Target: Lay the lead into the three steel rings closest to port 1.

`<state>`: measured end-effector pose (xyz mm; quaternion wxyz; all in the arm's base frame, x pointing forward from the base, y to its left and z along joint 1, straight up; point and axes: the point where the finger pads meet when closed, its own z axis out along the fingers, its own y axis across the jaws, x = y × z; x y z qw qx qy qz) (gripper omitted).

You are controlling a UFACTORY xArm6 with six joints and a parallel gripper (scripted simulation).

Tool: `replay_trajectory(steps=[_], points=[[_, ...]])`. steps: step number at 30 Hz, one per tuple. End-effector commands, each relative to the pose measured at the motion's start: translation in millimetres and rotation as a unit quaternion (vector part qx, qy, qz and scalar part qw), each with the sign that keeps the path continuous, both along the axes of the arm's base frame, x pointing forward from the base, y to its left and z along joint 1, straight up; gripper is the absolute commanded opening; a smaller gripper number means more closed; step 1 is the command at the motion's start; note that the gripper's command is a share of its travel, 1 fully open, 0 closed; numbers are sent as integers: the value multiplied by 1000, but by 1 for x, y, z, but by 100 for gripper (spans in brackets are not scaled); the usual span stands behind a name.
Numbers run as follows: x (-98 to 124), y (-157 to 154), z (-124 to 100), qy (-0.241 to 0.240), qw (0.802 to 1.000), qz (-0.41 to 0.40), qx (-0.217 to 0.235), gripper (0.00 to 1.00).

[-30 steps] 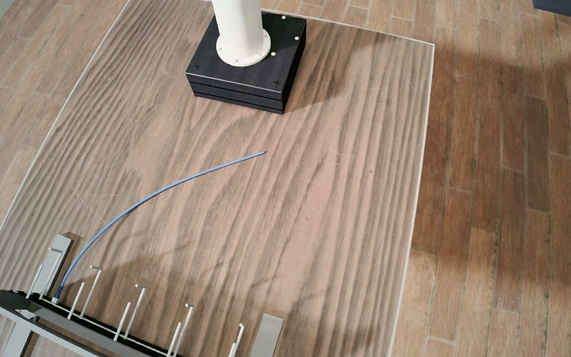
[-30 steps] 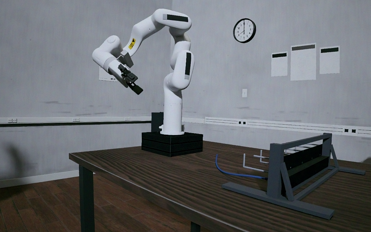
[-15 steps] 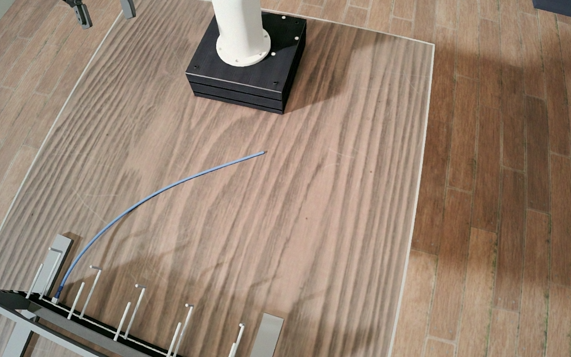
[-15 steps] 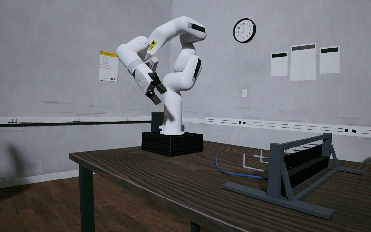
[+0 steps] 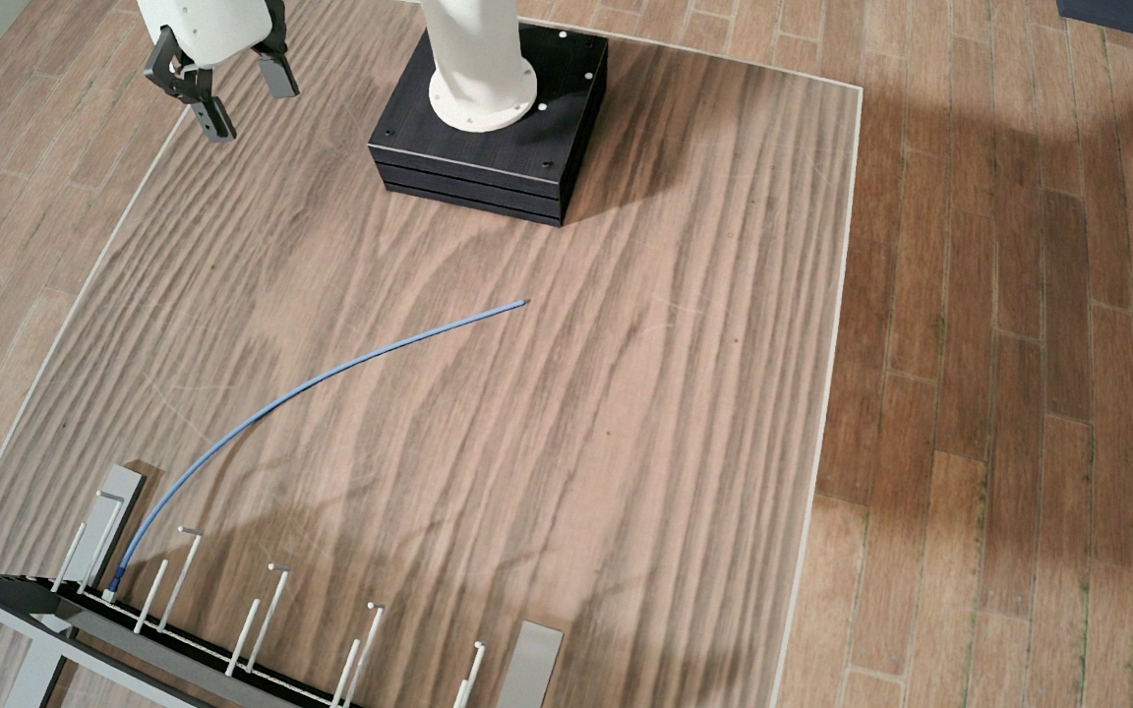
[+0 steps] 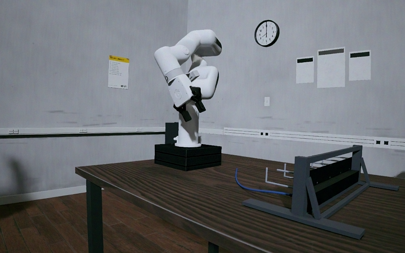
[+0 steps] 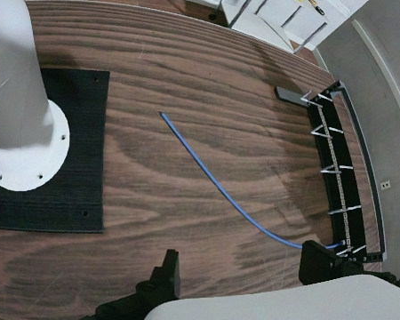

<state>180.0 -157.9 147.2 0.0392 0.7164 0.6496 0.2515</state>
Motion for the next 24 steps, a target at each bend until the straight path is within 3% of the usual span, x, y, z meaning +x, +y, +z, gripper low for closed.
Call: replay_trajectory(steps=[1,8,11,13,15,24], points=[[19,13,-11,35,998,30,-31,100],[44,36,-25,69,992,81,-69,100],[44,36,-25,69,992,81,-69,100],[60,50,-35,92,985,114,-94,100],[60,50,-35,92,985,114,-94,100],[99,86,-57,141,960,190,-151,100]])
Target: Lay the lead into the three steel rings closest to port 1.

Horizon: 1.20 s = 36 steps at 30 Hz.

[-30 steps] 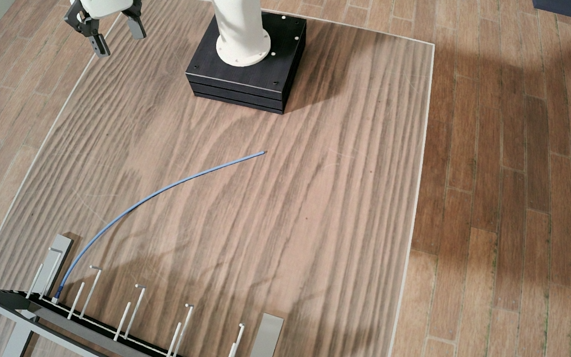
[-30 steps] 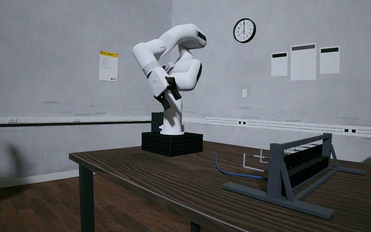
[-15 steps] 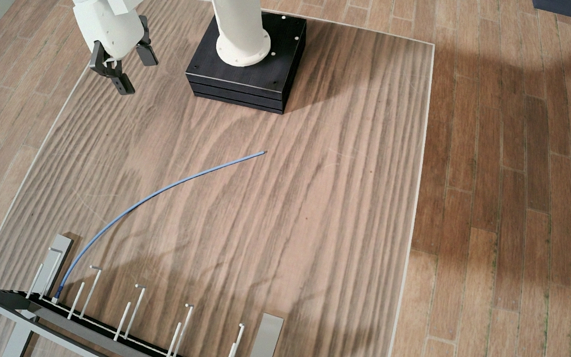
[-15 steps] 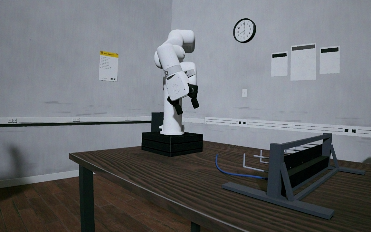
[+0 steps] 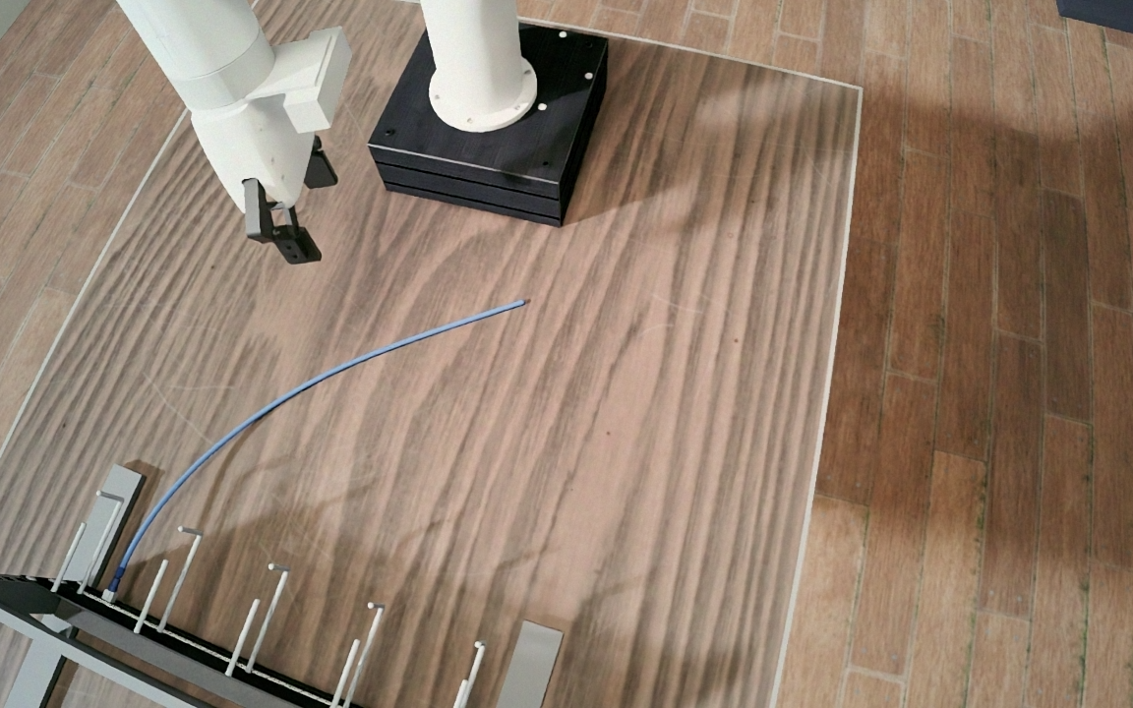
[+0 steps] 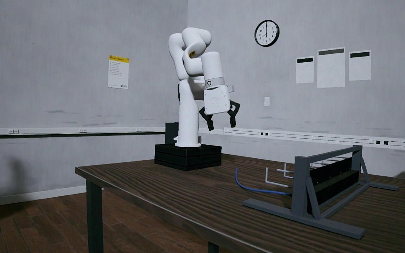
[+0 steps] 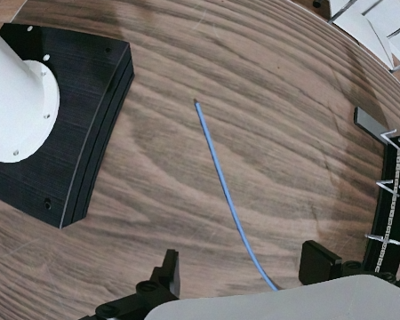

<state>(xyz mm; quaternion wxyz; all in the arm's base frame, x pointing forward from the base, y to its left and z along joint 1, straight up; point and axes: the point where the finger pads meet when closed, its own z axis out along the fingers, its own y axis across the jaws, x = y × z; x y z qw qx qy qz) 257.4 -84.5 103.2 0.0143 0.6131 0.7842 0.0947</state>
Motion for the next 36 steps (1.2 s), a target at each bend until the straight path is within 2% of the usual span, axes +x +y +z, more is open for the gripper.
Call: replay_trajectory(steps=[1,9,16,17,36], points=[[22,12,-13,32,999,27,-32,100],[44,32,-26,63,993,73,-66,100],[46,35,-27,66,992,77,-69,100],[46,35,-27,66,992,77,-69,0],[46,35,-27,66,992,77,-69,0]])
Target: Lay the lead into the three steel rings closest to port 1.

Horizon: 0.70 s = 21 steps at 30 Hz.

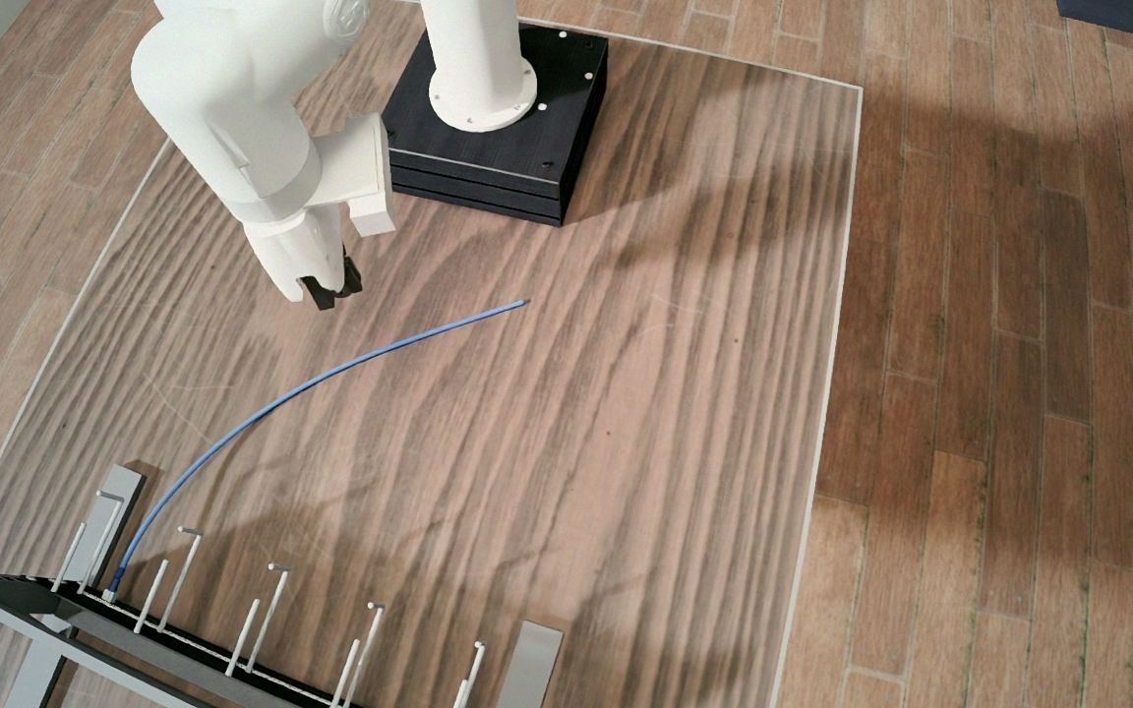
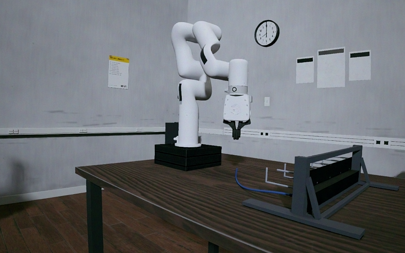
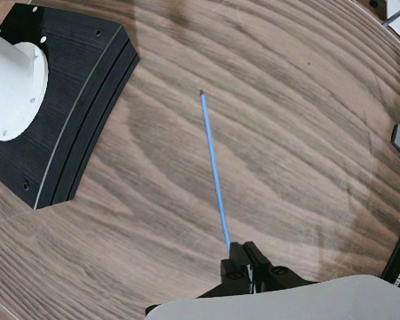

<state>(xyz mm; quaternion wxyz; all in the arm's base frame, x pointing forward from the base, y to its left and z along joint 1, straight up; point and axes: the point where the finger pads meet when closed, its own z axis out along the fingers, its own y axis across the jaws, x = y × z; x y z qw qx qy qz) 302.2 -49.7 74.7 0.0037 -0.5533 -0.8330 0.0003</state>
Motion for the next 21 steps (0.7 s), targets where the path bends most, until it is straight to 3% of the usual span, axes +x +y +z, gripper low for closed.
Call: replay_trajectory(steps=[1,15,21], points=[[1,0,1,-2,1000,0,0,0],[1,0,1,-2,1000,1,0,0],[0,6,1,-2,999,54,0,0]])
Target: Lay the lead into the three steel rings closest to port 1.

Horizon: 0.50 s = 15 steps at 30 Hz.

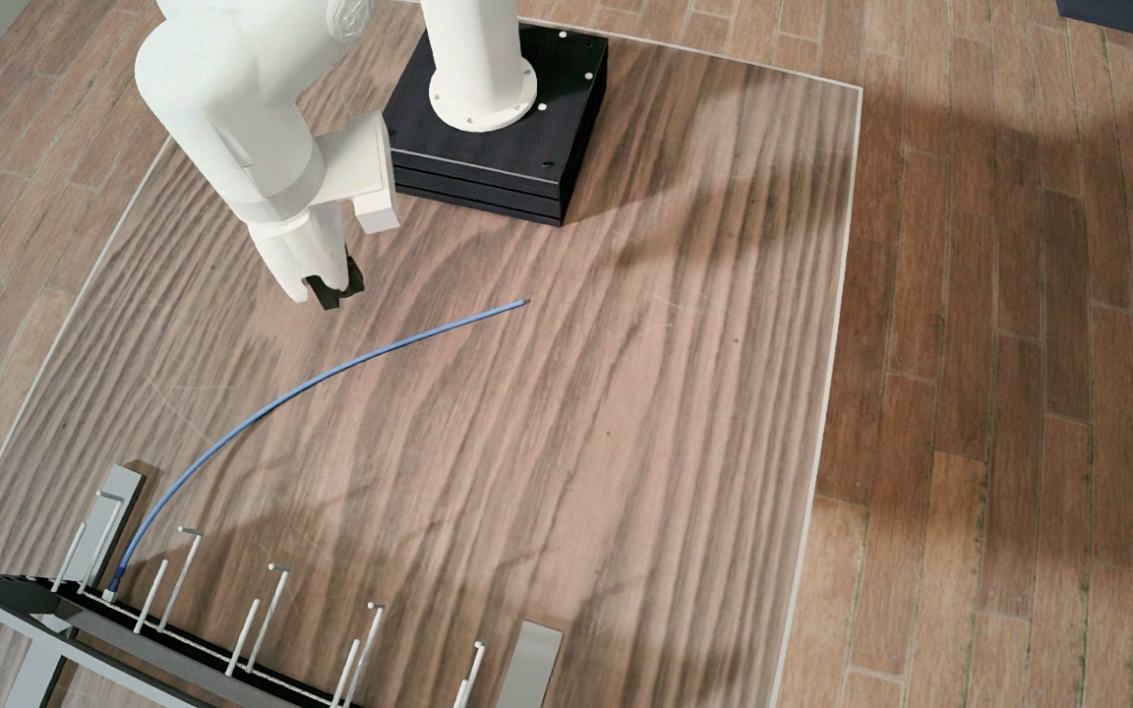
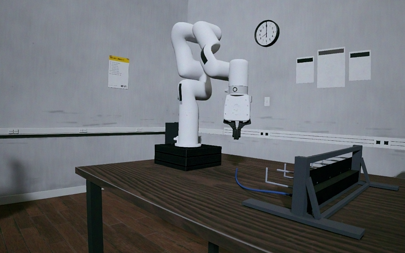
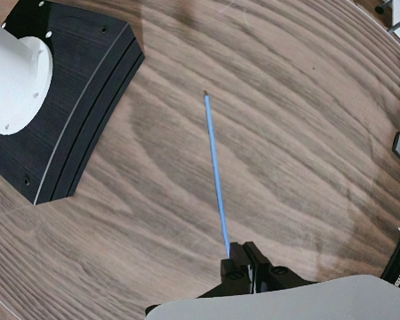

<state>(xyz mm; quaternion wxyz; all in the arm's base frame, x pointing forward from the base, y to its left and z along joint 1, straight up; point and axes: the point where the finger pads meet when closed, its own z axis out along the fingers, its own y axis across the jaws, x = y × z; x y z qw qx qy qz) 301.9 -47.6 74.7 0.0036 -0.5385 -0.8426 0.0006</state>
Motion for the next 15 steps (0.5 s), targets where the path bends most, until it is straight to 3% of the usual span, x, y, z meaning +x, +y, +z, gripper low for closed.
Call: replay_trajectory(steps=[1,4,5,15], points=[[0,6,1,-2,999,53,0,0],[0,9,1,-2,997,72,0,0],[0,9,1,-2,997,72,0,33],[0,9,1,-2,997,72,0,33]])
